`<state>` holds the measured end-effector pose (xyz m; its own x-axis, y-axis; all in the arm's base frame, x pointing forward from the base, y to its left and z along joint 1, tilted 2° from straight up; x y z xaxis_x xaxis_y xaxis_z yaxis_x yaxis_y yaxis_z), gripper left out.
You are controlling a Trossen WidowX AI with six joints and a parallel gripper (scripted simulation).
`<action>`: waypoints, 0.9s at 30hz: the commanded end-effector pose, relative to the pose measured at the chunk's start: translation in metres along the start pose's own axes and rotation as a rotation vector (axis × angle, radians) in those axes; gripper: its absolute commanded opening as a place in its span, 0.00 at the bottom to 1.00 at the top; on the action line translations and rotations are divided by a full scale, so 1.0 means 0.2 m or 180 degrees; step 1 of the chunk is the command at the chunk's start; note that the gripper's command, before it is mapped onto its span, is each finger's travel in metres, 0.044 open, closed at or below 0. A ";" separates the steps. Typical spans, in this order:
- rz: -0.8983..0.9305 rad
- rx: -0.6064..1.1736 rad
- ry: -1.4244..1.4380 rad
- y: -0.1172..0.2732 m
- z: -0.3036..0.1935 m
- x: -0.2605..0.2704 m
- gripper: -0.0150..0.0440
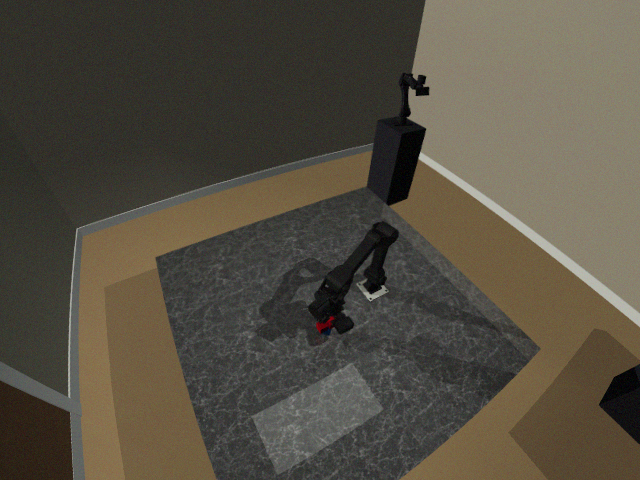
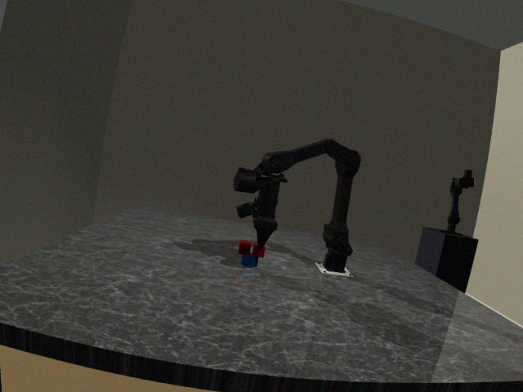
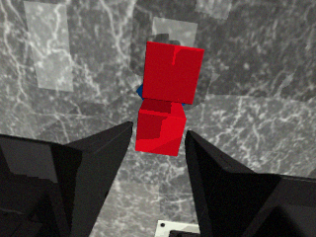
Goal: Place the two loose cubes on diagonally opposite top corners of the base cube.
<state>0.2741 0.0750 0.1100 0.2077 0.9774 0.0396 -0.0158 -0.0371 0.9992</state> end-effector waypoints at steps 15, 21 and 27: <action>0.0004 -0.0008 0.0003 0.17 0.00 0.00 0.60; 0.0004 -0.0008 0.0003 0.23 0.00 0.00 0.60; 0.0004 -0.0008 0.0003 0.28 0.00 0.00 0.60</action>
<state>0.2734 0.0731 0.1614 0.2127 0.9763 0.0406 -0.0182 -0.0376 0.9991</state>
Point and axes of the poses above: the point midway between the two fingers, 35 mm back from their tips, its own y axis back along the fingers, its own x axis across the jaws, z = x × y, the point moved 1 cm from there along y, back along the fingers, and after that the axes turned 10 degrees about -y, right-handed, at the moved point
